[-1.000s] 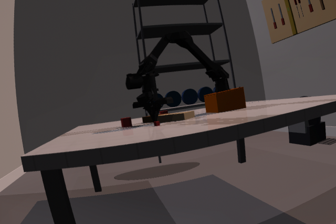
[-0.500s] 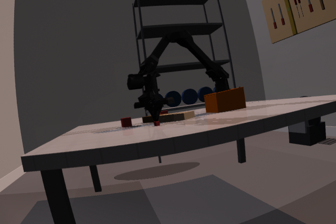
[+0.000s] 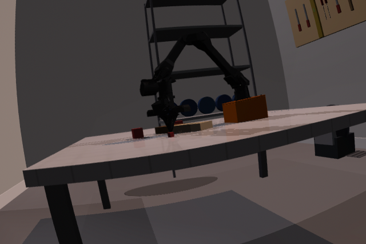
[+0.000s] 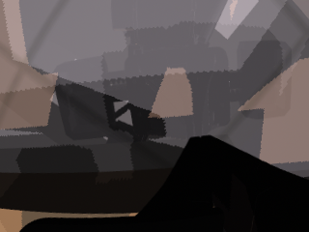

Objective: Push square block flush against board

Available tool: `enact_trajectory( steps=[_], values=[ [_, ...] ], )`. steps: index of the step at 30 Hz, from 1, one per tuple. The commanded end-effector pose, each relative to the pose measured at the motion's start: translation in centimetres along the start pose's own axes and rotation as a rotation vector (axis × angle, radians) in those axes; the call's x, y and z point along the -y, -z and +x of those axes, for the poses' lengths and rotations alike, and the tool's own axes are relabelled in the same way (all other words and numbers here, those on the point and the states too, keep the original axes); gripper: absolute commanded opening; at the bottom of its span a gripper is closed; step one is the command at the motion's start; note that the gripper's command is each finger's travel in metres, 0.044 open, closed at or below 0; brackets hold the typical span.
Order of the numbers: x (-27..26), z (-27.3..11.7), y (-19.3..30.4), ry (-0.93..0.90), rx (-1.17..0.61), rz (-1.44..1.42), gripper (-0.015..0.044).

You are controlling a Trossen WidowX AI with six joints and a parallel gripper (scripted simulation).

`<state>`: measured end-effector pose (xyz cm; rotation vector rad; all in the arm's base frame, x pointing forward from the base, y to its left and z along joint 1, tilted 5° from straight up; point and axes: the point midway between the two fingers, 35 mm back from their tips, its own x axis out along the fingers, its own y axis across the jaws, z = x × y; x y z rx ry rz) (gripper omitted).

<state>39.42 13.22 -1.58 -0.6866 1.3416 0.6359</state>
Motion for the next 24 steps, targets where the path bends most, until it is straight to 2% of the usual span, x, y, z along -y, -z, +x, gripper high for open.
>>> enact_trajectory(
  steps=[1,24],
  values=[
    [0.1,0.1,0.8,-0.001,-0.010,-0.001,0.0000],
    [0.1,0.1,2.9,-0.001,-0.012,-0.001,0.0000]
  ],
)
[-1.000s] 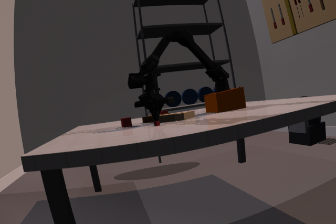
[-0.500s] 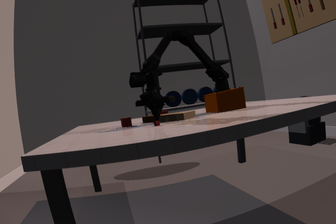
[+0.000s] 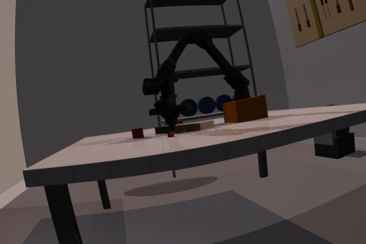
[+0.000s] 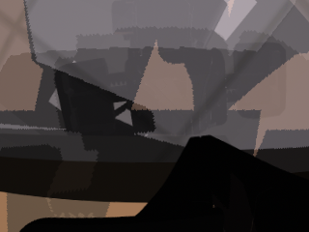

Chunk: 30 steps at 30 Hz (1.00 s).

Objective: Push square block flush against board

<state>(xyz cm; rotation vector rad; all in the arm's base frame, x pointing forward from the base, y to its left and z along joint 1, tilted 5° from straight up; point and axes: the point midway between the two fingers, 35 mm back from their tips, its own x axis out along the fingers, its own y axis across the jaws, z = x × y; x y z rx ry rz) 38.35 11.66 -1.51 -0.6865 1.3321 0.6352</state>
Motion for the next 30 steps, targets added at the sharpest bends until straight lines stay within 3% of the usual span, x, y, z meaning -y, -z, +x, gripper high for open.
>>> enact_trajectory(
  steps=[1,30],
  values=[
    [-0.1,0.3,1.2,-0.005,-0.020,-0.001,0.0000],
    [0.1,0.3,-3.2,-0.005,-0.016,0.000,0.0000]
  ],
)
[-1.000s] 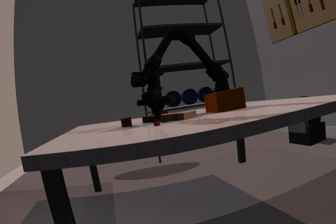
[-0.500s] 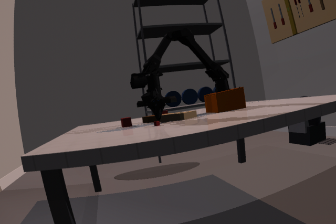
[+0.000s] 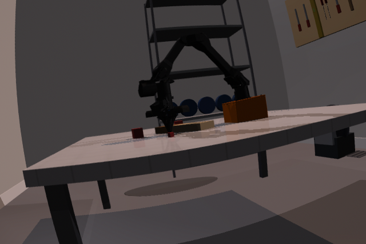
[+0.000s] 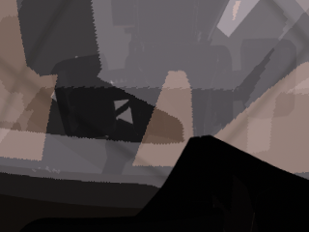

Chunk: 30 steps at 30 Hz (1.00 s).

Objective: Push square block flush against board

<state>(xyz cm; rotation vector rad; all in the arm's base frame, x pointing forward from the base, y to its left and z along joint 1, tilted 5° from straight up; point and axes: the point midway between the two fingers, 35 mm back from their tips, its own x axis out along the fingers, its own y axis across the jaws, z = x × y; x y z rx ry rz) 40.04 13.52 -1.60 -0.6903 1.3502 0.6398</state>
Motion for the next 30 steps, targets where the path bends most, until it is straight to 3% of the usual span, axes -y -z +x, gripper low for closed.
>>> enact_trajectory(
  steps=[1,10,15,23,30],
  values=[
    [0.0,0.0,-0.9,0.004,0.001,0.003,0.0000],
    [0.0,0.0,-2.1,0.004,0.002,0.003,0.0000],
    [-0.1,-5.2,-1.6,0.003,0.002,0.003,0.0000],
    [-0.2,-5.2,-1.7,0.003,0.008,0.003,0.0000],
    [-5.3,-5.4,0.4,-0.001,0.000,0.137,0.0000]
  ],
)
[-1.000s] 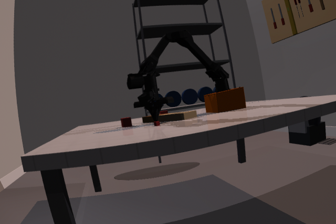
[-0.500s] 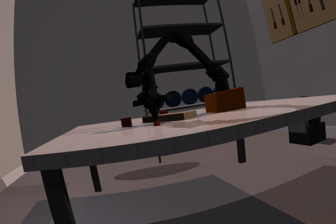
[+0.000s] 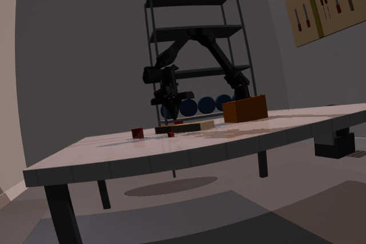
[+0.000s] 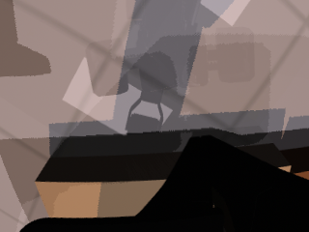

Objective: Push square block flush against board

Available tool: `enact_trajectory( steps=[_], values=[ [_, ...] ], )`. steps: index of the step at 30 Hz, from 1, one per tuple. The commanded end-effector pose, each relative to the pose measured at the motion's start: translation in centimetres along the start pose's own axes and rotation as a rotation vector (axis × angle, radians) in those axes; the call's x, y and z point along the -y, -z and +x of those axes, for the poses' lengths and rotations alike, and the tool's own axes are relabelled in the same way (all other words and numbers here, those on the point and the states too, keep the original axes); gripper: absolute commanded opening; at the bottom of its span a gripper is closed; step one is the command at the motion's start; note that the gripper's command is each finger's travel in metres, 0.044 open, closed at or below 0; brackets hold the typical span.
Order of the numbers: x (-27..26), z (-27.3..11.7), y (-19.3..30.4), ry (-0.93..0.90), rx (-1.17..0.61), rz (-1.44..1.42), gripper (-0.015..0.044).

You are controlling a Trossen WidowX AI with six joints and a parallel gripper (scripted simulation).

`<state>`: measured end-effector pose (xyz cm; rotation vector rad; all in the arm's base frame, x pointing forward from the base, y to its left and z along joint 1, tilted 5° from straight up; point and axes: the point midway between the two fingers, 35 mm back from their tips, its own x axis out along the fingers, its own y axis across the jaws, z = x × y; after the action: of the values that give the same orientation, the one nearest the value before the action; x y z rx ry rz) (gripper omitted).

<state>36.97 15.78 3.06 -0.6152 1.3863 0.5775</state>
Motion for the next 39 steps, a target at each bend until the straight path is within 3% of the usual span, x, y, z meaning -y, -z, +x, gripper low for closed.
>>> enact_trajectory(
  steps=[1,6,11,39],
  values=[
    [-1.8,-0.5,0.7,0.007,0.013,0.045,0.0000],
    [-1.7,-0.1,0.7,0.007,0.013,0.045,0.0000],
    [-1.7,5.1,0.6,0.007,0.012,0.045,0.0000],
    [-1.8,5.1,2.6,0.007,0.011,0.045,0.0000]
  ],
)
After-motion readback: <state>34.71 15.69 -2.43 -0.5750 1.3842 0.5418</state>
